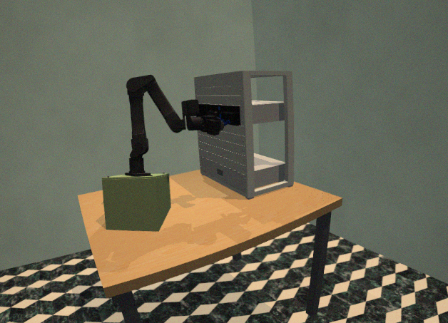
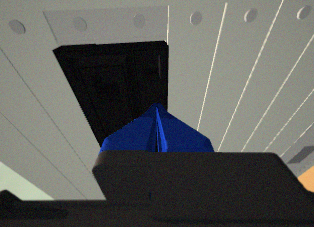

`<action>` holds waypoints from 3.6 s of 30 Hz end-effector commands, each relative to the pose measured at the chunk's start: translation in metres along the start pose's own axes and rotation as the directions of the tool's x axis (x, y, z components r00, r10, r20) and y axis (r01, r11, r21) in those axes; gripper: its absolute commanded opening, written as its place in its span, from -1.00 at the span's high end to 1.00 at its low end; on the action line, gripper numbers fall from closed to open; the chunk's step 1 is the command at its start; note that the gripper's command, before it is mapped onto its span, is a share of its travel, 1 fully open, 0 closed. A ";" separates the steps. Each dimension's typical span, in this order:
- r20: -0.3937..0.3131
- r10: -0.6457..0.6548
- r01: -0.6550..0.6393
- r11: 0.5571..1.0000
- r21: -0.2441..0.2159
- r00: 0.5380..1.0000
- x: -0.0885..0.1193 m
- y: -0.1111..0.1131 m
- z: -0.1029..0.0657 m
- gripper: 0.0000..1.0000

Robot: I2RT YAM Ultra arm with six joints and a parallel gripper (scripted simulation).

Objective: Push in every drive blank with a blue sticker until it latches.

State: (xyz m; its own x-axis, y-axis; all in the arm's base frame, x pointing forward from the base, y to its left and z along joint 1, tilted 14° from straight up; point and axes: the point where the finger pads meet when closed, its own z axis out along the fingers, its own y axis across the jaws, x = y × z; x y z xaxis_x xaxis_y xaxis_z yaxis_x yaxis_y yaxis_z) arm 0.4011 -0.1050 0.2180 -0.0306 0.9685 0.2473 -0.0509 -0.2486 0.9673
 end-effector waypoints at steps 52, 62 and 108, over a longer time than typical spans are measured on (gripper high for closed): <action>0.059 -0.053 0.059 0.993 -0.103 0.997 -0.020 0.042 0.016 1.00; 0.059 -0.053 0.059 0.993 -0.103 0.997 -0.022 0.045 0.019 1.00; 0.052 -0.069 0.076 0.988 -0.134 0.996 -0.015 0.058 0.005 1.00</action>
State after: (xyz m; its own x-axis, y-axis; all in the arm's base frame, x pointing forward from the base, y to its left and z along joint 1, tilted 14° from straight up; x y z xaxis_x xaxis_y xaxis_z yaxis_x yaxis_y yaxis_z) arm 0.4076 -0.1105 0.2205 -0.0323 0.9669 0.2532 -0.0357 -0.2543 0.9665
